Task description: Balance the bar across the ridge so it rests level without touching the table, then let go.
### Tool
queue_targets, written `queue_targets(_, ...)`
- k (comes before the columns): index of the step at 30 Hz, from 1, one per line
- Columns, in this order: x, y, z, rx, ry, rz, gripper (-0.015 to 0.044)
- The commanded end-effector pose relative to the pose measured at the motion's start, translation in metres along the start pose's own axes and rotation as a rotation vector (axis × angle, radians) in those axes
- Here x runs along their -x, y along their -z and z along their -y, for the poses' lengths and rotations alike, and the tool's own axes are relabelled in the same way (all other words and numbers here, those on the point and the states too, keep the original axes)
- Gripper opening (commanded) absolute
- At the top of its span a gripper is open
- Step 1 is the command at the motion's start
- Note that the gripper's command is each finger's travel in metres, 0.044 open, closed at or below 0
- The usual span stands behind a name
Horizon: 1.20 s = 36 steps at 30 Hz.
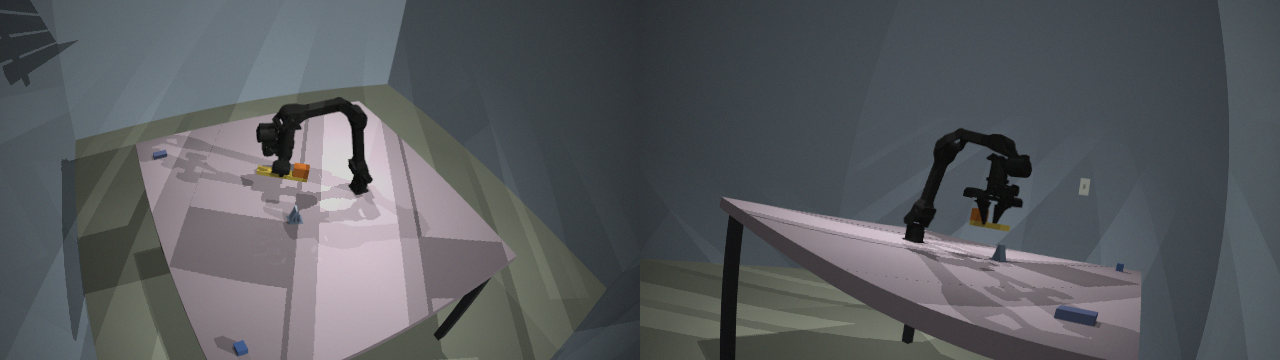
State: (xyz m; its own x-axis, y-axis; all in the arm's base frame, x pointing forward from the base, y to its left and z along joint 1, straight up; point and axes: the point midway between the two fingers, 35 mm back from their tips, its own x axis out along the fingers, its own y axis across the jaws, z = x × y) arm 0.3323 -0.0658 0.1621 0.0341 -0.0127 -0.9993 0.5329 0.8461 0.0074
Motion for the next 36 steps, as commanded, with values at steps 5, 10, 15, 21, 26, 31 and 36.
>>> queue_targets(5,0.001,0.003,-0.011,0.297,-0.007,-0.003,0.0)
queue_targets(10,0.001,0.004,-0.018,0.497,-0.008,-0.002,0.0)
queue_targets(15,0.001,0.006,-0.025,0.697,-0.009,-0.001,0.0)
queue_targets(21,0.001,0.008,-0.034,0.936,-0.01,0.0,0.0)
queue_targets(26,0.002,0.01,-0.042,1.136,-0.011,0.001,0.0)
queue_targets(31,0.002,0.013,-0.051,1.335,-0.012,0.003,0.0)
queue_targets(36,0.002,0.016,-0.06,1.535,-0.013,0.004,0.0)
